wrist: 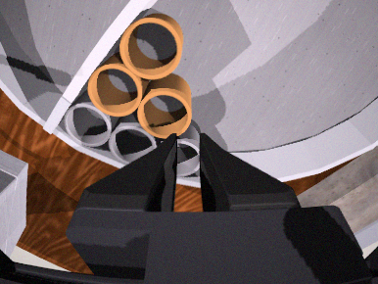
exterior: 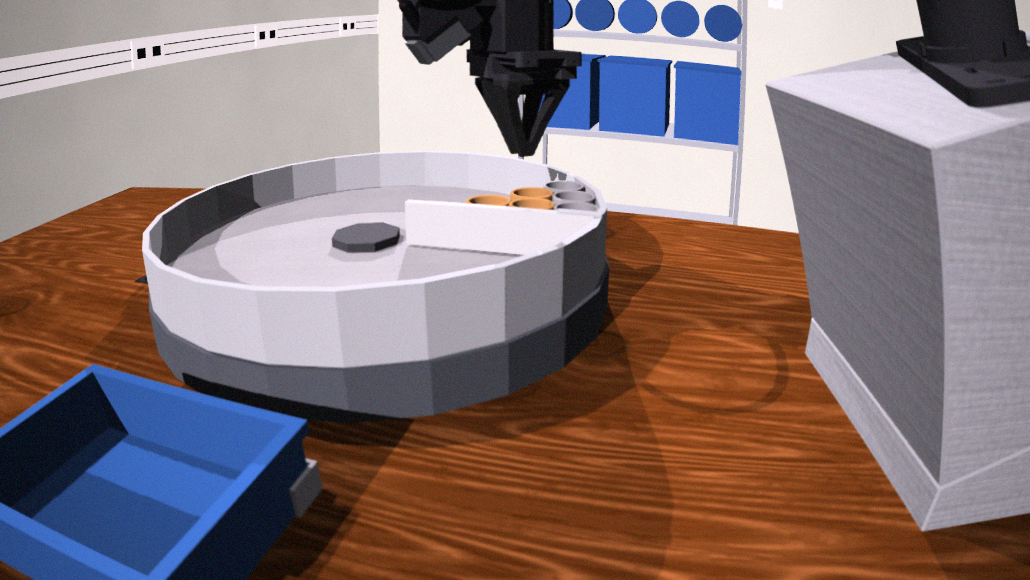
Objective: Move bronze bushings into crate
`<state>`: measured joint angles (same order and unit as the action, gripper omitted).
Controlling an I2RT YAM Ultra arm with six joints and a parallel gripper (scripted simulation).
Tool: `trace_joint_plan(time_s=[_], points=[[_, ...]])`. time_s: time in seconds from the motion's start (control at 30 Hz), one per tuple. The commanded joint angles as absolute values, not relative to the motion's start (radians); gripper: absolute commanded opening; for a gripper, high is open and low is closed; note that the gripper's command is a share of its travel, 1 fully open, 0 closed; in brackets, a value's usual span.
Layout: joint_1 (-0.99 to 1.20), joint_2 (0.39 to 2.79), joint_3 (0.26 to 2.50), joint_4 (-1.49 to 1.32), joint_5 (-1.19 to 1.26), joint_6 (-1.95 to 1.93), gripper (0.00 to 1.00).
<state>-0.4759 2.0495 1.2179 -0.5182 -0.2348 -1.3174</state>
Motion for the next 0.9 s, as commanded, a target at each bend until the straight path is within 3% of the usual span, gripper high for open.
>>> trace_joint_plan(time_s=[0.0, 0.87], points=[[-0.474, 2.03, 1.25, -0.531, -0.243, -1.322, 0.15], [-0.473, 2.016, 1.196, -0.511, -0.243, -1.321, 0.15]])
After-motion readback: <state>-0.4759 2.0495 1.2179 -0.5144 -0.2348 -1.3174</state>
